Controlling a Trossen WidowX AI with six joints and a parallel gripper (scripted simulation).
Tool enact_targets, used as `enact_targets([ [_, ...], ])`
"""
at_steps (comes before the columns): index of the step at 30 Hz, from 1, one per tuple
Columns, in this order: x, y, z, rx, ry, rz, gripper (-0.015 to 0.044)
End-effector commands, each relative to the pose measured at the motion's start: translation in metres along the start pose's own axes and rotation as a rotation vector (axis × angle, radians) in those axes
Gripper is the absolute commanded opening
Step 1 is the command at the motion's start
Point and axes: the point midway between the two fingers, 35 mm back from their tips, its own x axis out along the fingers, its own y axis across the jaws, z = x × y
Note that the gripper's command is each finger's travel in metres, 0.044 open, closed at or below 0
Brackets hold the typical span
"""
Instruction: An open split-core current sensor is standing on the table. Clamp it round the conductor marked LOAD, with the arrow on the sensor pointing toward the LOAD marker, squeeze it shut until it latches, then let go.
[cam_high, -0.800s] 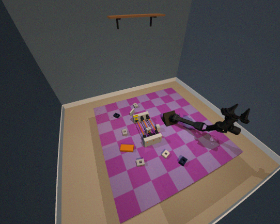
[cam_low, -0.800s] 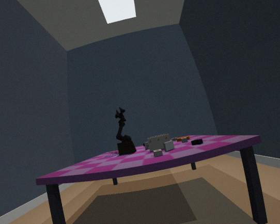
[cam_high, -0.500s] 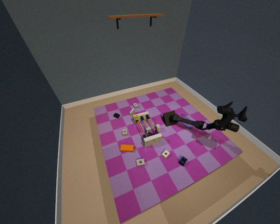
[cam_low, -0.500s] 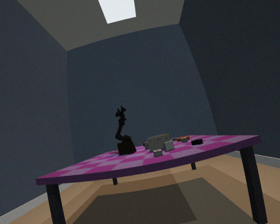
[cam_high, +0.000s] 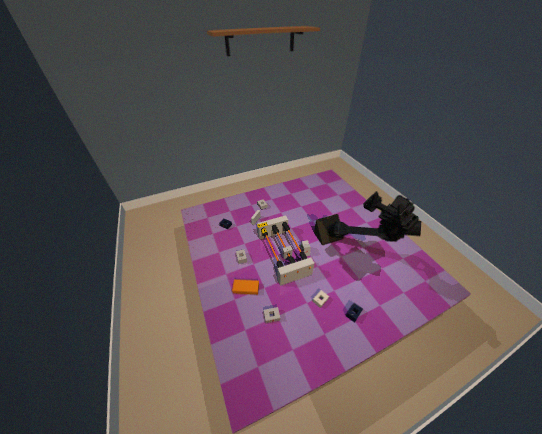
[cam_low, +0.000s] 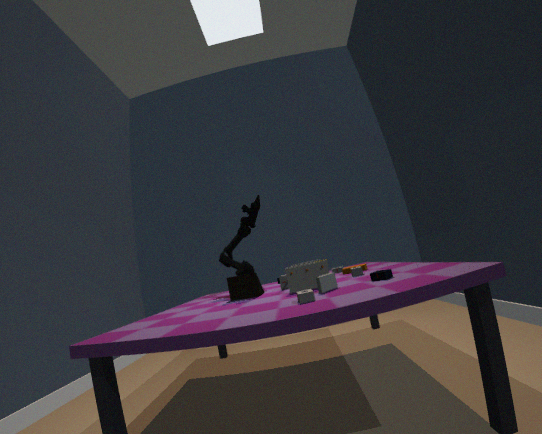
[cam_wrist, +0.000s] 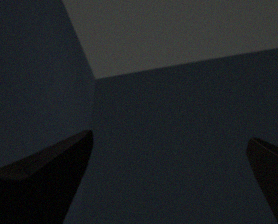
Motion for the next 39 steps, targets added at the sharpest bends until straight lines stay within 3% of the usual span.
enact_targets([
  [1, -0.002, -0.042, -0.063, -0.185, 0.207, -0.019, 0.0440],
  [10, -0.052, -0.117, -0.184, -0.526, 0.624, 0.073, 0.0440],
  [22, -0.180, -0.190, -0.291, -0.855, 1.088, 0.411, 0.0440],
  [31, -0.181, -0.193, -0.293, -0.865, 1.102, 0.413, 0.0440],
  [39, -0.157, -0.297, -0.328, -1.024, 1.466, 0.179, 0.0440],
])
